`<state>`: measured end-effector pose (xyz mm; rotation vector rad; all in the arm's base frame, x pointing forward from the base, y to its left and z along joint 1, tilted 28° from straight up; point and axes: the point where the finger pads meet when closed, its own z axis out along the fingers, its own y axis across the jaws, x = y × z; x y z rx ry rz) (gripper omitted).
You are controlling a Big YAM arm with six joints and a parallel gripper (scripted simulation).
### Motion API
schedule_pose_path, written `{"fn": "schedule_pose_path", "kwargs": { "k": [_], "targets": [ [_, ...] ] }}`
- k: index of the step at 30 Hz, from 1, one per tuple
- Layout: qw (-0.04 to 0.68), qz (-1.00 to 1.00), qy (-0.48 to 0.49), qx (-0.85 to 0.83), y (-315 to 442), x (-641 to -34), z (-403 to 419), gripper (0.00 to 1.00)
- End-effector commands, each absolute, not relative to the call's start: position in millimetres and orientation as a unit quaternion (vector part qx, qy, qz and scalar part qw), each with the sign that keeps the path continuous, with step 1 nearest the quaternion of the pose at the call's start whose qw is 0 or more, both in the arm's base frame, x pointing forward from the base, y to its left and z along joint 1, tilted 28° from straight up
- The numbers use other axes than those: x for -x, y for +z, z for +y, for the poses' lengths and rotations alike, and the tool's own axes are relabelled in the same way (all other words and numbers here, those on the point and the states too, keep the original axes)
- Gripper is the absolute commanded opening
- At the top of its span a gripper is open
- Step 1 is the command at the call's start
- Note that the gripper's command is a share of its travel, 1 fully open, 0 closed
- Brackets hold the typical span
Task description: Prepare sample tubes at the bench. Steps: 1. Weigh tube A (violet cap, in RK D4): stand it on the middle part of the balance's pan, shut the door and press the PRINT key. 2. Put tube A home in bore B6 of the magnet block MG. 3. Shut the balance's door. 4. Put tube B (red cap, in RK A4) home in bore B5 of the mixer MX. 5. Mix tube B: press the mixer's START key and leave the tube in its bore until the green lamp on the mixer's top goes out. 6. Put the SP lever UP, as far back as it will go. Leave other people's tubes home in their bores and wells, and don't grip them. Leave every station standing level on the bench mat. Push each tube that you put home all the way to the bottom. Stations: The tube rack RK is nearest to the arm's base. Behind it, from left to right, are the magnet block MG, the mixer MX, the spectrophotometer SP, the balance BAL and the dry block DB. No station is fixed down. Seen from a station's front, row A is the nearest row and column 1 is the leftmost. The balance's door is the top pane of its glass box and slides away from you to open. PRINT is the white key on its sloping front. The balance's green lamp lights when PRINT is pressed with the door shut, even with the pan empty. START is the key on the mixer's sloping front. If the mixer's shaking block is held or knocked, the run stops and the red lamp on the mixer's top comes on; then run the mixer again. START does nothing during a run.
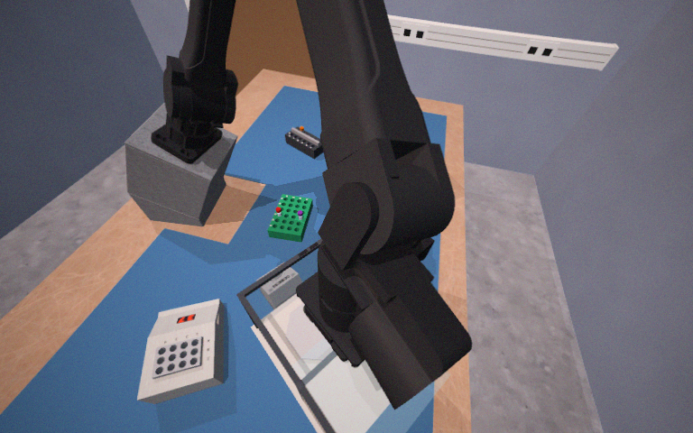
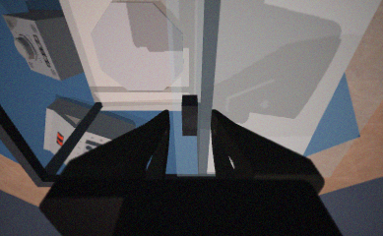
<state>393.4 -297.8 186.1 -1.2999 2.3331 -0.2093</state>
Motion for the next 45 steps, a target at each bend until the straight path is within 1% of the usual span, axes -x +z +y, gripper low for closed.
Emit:
{"fn": "schedule_pose_path", "kwargs": {
  "k": [1,8,10,18,20,21,25,35,38,45],
  "targets": [
    [0.233,0.845,-0.092,0.471,199.2,-399.2,-304.7,0.30],
    [0.233,0.845,-0.092,0.471,199.2,-399.2,-304.7,0.30],
    [0.237,0.846,-0.106,0.466,220.7,-397.7,-310.7,0.30],
    [0.237,0.842,-0.110,0.472,234.0,-389.1,-313.6,0.30],
    [0.237,0.842,-0.110,0.472,234.0,-389.1,-313.6,0.30],
    [0.233,0.847,-0.092,0.470,217.2,-390.8,-316.3,0.30],
    [0.237,0.842,-0.110,0.472,241.5,-384.9,-313.9,0.30],
    [0.237,0.842,-0.111,0.472,256.5,-376.6,-314.7,0.30],
    [0.234,0.845,-0.100,0.471,247.6,-377.5,-316.8,0.30],
    [0.237,0.842,-0.111,0.472,268.5,-369.9,-315.2,0.30]
  ]
}}
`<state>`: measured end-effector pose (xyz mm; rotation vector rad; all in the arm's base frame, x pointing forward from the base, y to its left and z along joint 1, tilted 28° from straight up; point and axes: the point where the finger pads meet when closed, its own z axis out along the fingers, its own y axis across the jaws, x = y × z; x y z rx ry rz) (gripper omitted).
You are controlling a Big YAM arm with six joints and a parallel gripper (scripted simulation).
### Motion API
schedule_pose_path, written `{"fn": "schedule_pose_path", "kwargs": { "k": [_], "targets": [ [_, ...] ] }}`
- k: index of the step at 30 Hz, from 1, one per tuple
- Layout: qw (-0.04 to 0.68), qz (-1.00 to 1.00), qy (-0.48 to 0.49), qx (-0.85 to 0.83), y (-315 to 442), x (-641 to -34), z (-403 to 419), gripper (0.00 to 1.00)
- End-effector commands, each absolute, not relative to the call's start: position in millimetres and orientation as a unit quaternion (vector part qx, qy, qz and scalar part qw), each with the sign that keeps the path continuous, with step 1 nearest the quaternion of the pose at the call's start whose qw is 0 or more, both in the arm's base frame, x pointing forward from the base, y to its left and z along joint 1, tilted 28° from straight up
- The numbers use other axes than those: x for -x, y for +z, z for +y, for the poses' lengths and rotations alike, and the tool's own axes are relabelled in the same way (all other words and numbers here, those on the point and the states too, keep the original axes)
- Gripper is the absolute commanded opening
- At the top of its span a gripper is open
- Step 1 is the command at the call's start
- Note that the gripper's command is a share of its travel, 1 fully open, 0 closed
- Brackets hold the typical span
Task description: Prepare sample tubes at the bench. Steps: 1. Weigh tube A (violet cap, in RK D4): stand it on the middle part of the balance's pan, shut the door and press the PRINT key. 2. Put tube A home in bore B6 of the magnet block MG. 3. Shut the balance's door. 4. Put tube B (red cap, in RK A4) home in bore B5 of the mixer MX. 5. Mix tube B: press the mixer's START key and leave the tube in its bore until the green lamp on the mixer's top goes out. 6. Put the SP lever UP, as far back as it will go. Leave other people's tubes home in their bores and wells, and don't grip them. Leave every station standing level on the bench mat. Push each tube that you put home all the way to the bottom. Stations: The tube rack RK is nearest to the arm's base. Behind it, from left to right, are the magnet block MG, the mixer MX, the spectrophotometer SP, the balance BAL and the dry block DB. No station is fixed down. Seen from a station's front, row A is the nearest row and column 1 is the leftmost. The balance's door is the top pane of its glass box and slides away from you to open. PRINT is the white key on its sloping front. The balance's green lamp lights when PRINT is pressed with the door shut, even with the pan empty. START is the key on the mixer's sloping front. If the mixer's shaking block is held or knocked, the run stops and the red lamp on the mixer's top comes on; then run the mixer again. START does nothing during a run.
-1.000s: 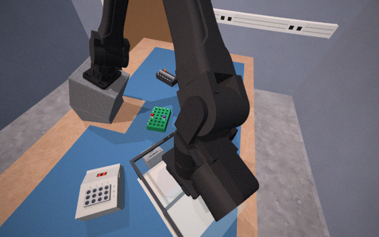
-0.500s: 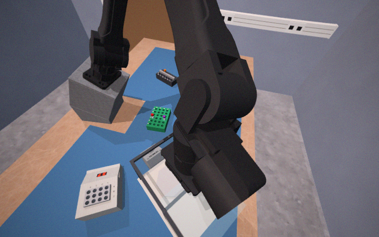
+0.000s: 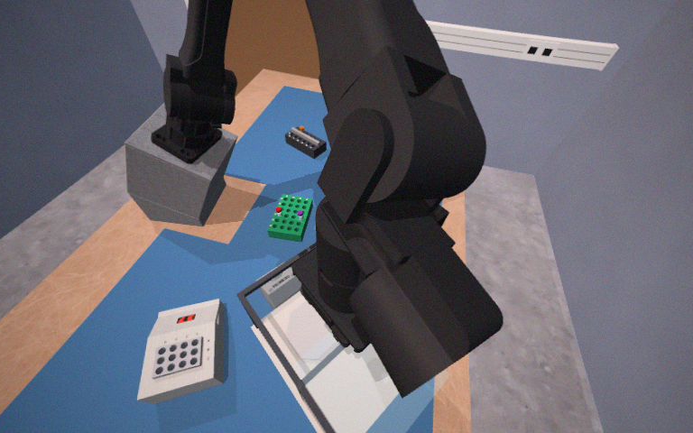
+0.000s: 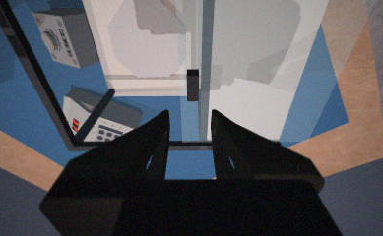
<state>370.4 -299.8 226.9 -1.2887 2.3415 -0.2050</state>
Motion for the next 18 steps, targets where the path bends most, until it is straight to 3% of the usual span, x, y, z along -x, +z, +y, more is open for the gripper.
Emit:
{"fn": "schedule_pose_path", "kwargs": {
  "k": [1,18],
  "targets": [
    [0.236,0.842,-0.110,0.472,268.8,-369.3,-315.6,0.30],
    [0.235,0.842,-0.103,0.474,265.7,-370.7,-314.9,0.30]
  ]
}}
